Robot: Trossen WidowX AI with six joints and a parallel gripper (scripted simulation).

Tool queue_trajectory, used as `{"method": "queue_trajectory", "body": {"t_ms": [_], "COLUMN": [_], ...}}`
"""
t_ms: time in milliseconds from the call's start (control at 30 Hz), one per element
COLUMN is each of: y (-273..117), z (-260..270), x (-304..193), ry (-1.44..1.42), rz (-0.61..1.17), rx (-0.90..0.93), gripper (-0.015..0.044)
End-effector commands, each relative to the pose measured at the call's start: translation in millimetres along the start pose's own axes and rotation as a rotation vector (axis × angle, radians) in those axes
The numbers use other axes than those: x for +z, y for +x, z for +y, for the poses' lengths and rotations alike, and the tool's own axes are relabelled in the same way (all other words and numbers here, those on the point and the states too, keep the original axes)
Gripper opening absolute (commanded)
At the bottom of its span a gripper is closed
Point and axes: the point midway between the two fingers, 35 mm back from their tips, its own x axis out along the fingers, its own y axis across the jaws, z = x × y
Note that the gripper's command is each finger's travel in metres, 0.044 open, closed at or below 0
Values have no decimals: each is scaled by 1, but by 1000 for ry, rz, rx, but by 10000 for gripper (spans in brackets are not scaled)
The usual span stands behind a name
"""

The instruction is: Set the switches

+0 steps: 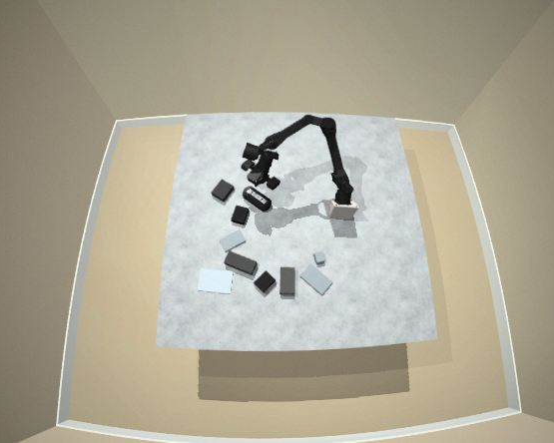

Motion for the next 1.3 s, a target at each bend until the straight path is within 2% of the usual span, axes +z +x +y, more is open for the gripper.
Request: {"method": "queue_trajectory", "body": {"t_ms": [0, 200, 333, 767, 900, 1267], "y": [0, 0, 2, 16, 19, 24], "z": [0, 0, -4, -32, -37, -37], "x": [0, 0, 2, 23, 28, 27], "ry": [7, 7, -113, -1201, -1479, -1495], "rz": [-3, -3, 26, 213, 235, 236], "rx": [1, 1, 17, 262, 352, 356], "gripper": [0, 0, 105, 440, 440, 440]}}
